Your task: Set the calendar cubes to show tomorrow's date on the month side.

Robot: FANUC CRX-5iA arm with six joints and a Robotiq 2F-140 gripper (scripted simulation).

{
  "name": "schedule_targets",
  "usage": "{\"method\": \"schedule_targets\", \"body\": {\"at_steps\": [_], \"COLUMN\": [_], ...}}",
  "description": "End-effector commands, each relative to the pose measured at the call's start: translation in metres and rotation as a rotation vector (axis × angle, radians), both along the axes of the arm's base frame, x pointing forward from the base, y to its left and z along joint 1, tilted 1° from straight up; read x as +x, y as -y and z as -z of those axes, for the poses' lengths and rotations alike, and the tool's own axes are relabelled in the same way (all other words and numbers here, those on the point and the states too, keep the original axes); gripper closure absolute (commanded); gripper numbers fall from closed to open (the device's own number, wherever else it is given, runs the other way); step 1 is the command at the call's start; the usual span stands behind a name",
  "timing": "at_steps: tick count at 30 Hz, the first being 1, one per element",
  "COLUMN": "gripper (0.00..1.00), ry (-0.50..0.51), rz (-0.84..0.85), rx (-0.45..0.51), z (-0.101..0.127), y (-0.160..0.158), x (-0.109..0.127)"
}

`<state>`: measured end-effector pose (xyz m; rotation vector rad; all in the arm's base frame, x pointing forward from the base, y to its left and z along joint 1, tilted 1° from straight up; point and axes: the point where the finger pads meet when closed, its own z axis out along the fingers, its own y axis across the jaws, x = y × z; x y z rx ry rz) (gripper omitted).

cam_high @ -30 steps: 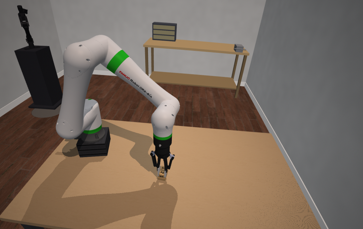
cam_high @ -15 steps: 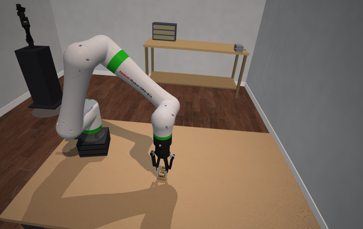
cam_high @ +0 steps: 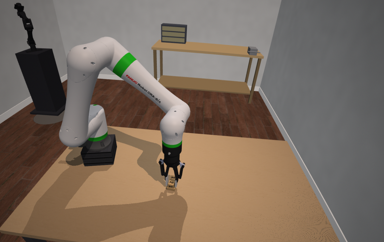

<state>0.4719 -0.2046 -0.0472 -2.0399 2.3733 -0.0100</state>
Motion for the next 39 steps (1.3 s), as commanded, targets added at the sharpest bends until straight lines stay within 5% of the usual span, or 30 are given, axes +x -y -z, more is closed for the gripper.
{"method": "schedule_targets", "body": {"at_steps": [1,15,28,29,39], "gripper": [0.64,0.64,0.64,0.0,0.0], "ry": [0.0,0.0,0.0,0.0,0.0], "rz": [0.0,0.0,0.0,0.0,0.0], "rx": [0.0,0.0,0.0,0.0,0.0], "z": [-0.002,-0.065,-0.089,-0.089,-0.089], "y": [0.0,0.0,0.0,0.0,0.0], "x": [0.0,-0.001,-0.001,-0.001,-0.001]}}
